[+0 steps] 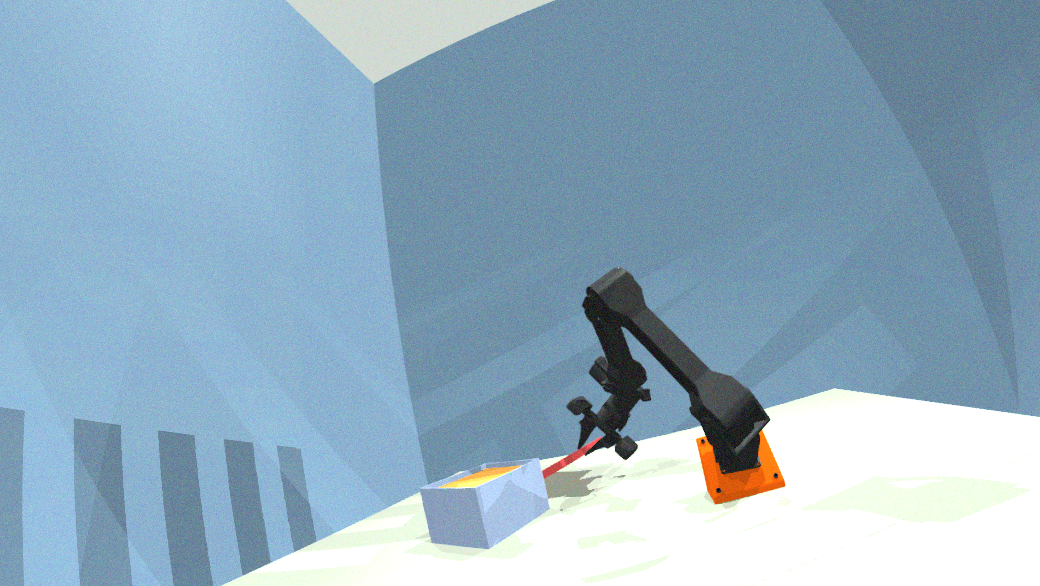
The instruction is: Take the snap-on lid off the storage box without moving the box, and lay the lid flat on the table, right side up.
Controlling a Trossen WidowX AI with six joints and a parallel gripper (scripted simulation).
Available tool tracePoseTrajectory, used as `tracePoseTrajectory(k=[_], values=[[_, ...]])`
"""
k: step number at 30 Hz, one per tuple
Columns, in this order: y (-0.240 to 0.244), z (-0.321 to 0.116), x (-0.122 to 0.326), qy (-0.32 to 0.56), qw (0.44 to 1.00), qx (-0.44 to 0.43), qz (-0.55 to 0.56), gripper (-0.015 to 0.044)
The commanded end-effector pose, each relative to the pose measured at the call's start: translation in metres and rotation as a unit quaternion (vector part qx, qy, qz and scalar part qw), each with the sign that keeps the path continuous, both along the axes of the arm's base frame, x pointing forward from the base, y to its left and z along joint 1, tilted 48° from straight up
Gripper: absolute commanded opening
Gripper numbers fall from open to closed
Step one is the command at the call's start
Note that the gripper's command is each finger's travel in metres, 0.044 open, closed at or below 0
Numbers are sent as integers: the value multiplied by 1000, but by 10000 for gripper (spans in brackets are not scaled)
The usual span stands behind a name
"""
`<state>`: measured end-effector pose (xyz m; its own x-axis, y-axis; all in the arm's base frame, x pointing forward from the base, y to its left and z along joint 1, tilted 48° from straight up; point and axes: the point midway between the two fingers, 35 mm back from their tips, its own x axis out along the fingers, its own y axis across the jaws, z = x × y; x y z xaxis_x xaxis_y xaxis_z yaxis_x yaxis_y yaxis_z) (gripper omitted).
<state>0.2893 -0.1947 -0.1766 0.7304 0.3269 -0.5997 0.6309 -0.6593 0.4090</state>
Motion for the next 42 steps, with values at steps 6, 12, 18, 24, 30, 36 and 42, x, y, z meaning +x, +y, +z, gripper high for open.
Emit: tracePoseTrajectory(k=[6,12,18,24,30,36,42], values=[[4,-3,0,3,1000,3,1,26],[3,-2,1,12,1000,10,5,184],[4,-2,0,12,1000,10,5,301],[6,0,-12,13,1000,10,5,440],[8,2,-24,13,1000,9,5,440],[10,5,-36,14,1000,9,5,440],[12,7,-48,14,1000,9,5,440]])
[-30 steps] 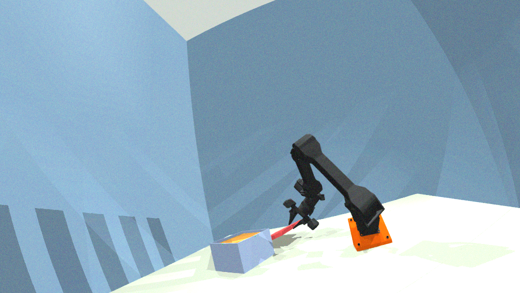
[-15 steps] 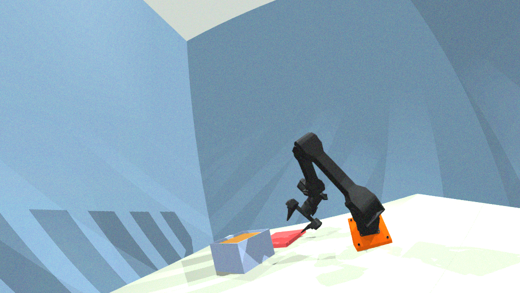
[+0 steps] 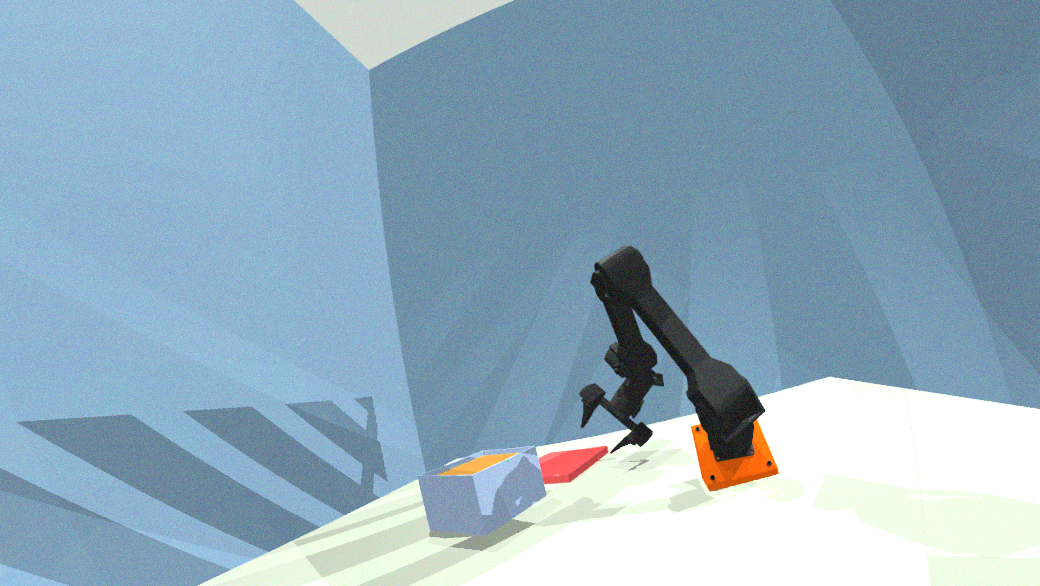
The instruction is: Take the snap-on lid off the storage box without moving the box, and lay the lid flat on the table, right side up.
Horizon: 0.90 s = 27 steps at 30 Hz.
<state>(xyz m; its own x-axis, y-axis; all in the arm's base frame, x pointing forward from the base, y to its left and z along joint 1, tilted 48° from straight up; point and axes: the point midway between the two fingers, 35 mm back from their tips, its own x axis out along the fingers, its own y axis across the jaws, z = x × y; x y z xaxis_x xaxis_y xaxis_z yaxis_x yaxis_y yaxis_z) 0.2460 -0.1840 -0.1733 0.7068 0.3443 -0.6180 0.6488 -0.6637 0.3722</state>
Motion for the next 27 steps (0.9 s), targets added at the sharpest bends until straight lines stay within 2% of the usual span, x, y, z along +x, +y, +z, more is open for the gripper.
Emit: tracePoseTrajectory(k=[1,11,27], values=[[1,5,-6,-4,1000,-1,2,440],[4,9,-25,-3,1000,-1,2,440],[-16,27,-31,-2,1000,-2,2,440]])
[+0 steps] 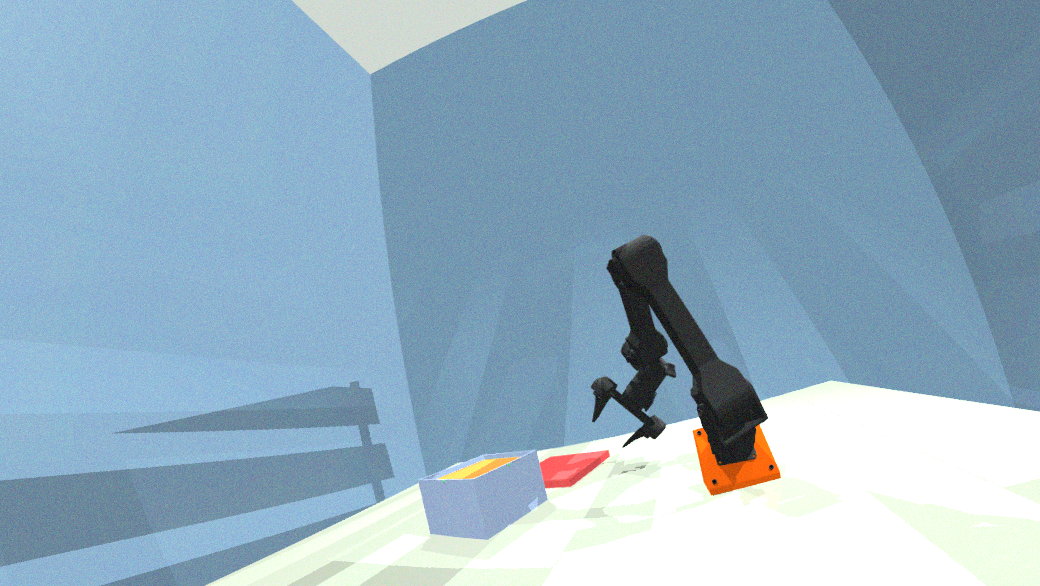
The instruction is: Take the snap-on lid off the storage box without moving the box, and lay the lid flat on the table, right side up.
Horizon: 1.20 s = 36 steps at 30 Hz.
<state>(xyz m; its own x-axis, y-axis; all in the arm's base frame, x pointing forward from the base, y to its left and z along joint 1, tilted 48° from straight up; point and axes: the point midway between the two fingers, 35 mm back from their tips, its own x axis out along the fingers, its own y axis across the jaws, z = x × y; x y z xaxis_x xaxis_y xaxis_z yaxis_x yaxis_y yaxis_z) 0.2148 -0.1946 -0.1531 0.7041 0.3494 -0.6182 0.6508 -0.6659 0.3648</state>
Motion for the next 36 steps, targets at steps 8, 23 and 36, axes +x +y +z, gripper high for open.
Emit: tracePoseTrajectory(k=[8,23,36], values=[[-16,18,-5,-4,1000,-6,1,440],[-35,39,-14,-3,1000,-6,1,440],[-35,41,-16,-3,1000,-6,1,440]])
